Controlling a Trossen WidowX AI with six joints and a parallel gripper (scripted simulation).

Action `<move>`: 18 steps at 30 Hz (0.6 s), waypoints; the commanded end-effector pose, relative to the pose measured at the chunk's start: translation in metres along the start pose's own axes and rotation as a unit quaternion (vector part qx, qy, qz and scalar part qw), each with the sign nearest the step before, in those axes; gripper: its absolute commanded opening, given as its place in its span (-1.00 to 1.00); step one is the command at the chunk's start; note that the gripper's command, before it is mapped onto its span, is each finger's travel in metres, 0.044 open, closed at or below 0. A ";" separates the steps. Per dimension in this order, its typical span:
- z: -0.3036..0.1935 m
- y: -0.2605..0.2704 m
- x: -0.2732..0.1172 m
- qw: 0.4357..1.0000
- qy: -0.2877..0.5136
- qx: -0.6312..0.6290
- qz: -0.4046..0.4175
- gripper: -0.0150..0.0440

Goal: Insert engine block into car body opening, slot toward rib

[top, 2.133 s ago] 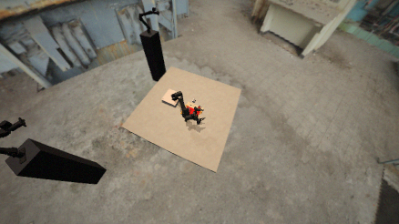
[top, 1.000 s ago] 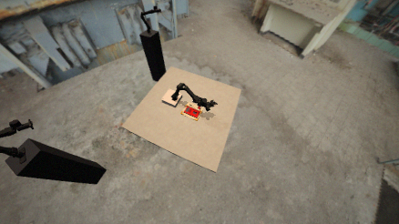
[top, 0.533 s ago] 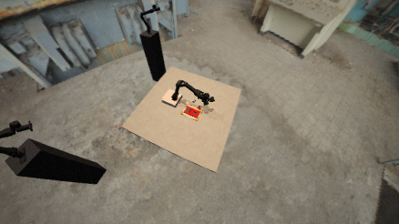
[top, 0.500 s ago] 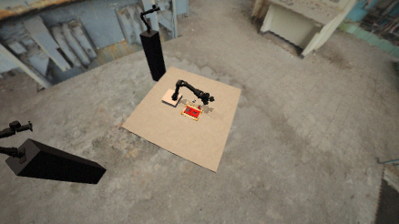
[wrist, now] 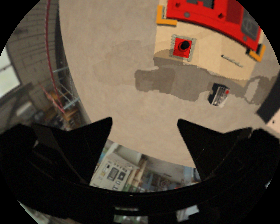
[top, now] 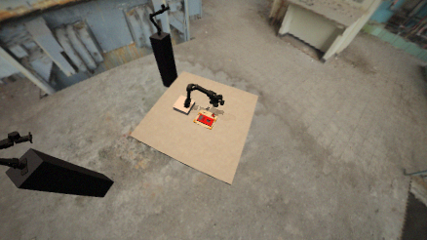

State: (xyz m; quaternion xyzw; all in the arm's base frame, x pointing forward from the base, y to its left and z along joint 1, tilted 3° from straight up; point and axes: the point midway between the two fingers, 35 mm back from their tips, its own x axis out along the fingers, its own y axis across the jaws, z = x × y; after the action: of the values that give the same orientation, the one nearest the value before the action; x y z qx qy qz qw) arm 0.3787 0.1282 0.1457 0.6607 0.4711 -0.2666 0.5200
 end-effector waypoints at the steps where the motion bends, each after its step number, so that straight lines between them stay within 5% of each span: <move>1: -0.006 -0.040 -0.005 0.997 -0.041 0.001 -0.062 1.00; 11: -0.006 -0.124 -0.036 0.971 -0.148 -0.025 -0.185 1.00; 18: -0.005 -0.130 -0.040 0.969 -0.155 -0.028 -0.192 1.00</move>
State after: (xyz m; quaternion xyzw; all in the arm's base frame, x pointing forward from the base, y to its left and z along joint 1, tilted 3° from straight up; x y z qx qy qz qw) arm 0.2508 0.1247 0.1251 0.5022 0.5121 -0.4375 0.5423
